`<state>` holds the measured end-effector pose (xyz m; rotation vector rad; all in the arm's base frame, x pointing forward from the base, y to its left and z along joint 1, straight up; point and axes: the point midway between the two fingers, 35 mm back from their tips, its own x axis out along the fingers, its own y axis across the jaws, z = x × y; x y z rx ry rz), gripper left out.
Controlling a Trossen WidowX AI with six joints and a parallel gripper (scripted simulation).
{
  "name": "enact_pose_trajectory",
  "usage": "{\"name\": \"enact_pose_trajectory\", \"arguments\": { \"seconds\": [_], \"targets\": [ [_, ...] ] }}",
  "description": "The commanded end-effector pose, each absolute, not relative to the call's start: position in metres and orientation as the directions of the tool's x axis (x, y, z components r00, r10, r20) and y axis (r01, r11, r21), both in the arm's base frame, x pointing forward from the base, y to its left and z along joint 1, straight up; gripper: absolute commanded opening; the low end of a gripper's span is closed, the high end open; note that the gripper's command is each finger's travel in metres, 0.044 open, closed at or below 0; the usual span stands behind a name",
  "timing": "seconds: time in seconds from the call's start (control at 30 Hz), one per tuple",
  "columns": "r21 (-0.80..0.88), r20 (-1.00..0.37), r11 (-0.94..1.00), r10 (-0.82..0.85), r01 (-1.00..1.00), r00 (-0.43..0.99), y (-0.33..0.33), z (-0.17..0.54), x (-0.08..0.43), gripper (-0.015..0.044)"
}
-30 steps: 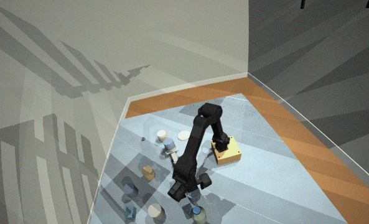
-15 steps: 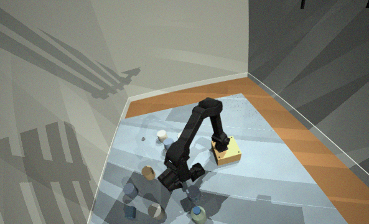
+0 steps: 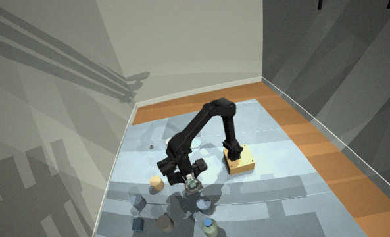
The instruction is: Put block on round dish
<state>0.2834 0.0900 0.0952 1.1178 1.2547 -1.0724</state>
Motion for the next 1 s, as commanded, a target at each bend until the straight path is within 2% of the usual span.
{"name": "enact_pose_trajectory", "arguments": {
  "seconds": [0.0, 0.87, 0.97],
  "targets": [
    [0.022, -1.0, 0.152, 0.002, 0.988, 0.022, 0.088, 0.087, 0.281, 0.026],
    [0.022, -1.0, 0.152, 0.002, 0.988, 0.022, 0.088, 0.05, 0.282, 0.026],
    [0.022, -1.0, 0.152, 0.002, 0.988, 0.022, 0.088, 0.05, 0.282, 0.0181]
  ]
}}
